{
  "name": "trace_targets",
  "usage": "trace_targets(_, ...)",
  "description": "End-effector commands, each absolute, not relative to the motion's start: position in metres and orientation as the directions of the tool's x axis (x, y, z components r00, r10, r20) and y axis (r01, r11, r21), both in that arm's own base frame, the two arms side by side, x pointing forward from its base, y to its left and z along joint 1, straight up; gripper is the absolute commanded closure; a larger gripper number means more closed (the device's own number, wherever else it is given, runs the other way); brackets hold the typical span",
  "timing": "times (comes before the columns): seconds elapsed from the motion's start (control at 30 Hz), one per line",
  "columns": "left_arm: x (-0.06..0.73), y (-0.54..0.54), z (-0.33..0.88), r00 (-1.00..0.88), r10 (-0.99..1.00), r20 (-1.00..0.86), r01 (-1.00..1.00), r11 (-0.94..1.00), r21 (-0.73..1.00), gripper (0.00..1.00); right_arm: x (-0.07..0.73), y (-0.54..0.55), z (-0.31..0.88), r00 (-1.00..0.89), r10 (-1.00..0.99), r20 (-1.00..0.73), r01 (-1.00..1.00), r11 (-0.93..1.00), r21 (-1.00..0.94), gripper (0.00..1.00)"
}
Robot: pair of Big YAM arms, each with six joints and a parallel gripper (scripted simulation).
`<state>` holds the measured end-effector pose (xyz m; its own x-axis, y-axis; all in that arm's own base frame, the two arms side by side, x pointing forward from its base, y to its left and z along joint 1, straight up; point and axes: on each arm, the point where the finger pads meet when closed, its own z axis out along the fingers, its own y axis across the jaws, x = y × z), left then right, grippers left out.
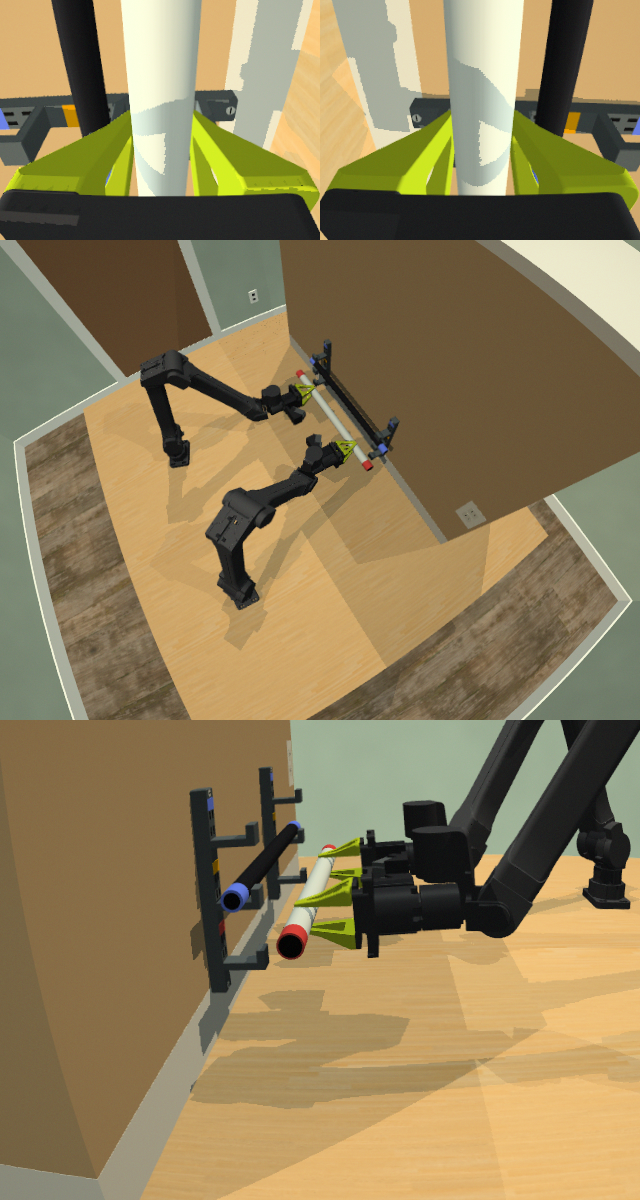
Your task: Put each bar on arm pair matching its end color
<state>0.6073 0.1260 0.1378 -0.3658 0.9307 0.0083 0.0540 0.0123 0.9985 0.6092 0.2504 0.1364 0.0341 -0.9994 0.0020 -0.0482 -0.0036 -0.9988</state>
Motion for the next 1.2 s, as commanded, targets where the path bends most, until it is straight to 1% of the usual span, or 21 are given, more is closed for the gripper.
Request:
trace_targets(0.0,0.63,0.143,0.174,-0.384,0.923,-0.006,-0.023,-0.003,1.0,1.0,0.638,0.253,0.189,0.022,-0.999,-0.039,0.052,0.04,-0.998,1.0)
trace_targets(1.17,0.641,0.147,0.175,-0.384,0.923,-0.006,-0.023,-0.003,1.0,1.0,0.65,0.253,0.192,0.022,-0.999,-0.039,0.052,0.04,-0.998,1.0)
